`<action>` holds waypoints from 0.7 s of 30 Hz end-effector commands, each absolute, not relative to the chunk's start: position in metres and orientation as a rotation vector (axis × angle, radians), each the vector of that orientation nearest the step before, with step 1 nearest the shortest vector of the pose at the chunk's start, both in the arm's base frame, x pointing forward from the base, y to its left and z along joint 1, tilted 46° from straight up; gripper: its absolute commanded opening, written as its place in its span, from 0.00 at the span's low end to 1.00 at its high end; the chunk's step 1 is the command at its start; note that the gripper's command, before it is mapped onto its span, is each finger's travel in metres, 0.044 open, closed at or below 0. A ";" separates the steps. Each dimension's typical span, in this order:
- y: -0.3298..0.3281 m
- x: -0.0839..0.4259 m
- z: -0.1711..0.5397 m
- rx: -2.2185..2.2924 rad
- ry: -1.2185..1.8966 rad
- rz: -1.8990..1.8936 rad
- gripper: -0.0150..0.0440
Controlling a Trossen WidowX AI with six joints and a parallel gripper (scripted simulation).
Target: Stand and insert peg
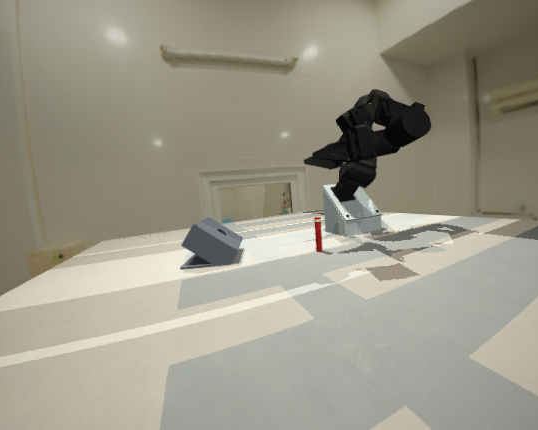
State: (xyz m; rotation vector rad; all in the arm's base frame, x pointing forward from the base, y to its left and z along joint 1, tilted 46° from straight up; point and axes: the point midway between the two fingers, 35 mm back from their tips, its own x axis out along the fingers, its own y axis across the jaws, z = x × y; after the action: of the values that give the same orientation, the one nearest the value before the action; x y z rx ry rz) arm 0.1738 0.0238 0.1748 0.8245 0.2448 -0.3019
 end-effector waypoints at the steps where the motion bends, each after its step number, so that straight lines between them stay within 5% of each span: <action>1: 0.011 0.167 0.182 0.817 0.231 -0.286 1.00; 21: 0.025 0.170 0.140 0.448 0.710 -0.306 1.00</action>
State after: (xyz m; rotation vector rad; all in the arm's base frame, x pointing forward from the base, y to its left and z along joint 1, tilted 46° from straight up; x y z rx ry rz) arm 0.1701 0.0225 0.1449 0.4882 0.6305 -0.3146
